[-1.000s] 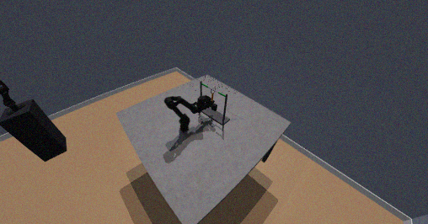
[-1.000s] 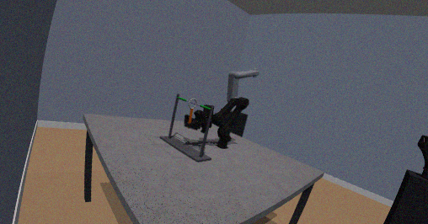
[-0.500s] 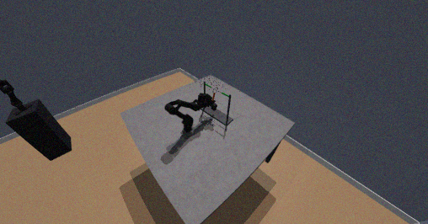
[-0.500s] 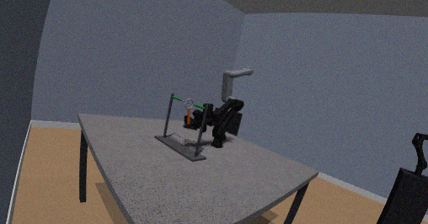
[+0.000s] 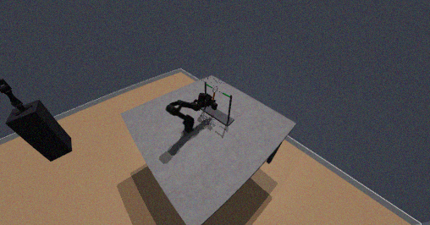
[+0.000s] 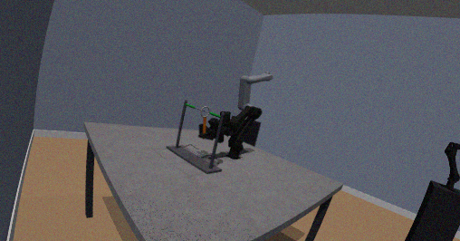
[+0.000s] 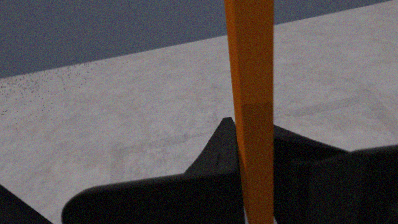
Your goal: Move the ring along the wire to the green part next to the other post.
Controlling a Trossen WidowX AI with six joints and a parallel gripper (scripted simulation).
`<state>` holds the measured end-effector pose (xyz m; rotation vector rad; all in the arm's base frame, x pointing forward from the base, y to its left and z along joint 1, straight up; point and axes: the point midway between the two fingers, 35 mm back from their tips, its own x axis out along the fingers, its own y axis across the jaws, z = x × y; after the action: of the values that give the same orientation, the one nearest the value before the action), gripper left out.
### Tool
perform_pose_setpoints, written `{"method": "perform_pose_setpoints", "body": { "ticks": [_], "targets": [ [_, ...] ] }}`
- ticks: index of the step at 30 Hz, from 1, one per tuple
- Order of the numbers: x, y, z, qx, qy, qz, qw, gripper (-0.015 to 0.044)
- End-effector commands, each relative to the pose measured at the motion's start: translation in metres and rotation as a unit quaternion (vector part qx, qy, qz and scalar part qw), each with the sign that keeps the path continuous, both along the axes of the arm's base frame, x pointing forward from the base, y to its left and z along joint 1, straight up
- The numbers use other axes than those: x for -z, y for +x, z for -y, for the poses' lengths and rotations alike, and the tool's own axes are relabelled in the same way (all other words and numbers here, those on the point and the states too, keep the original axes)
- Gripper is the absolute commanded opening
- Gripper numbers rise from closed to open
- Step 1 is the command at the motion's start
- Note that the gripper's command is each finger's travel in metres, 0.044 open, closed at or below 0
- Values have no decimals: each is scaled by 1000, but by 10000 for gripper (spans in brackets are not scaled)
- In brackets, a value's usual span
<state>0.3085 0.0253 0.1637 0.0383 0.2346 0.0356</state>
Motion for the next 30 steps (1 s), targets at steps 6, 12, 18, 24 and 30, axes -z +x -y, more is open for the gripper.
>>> {"method": "perform_pose_setpoints", "body": {
  "ticks": [6, 12, 18, 24, 30],
  "targets": [
    [-2, 0, -6, -16, -13, 5, 1000, -150],
    [-2, 0, -10, -21, -17, 6, 1000, -150],
    [-2, -1, -16, -24, -19, 6, 1000, -150],
    [-2, -1, -21, -25, -20, 7, 999, -150],
    [-2, -2, -27, -25, -20, 8, 999, -150]
  ]
}}
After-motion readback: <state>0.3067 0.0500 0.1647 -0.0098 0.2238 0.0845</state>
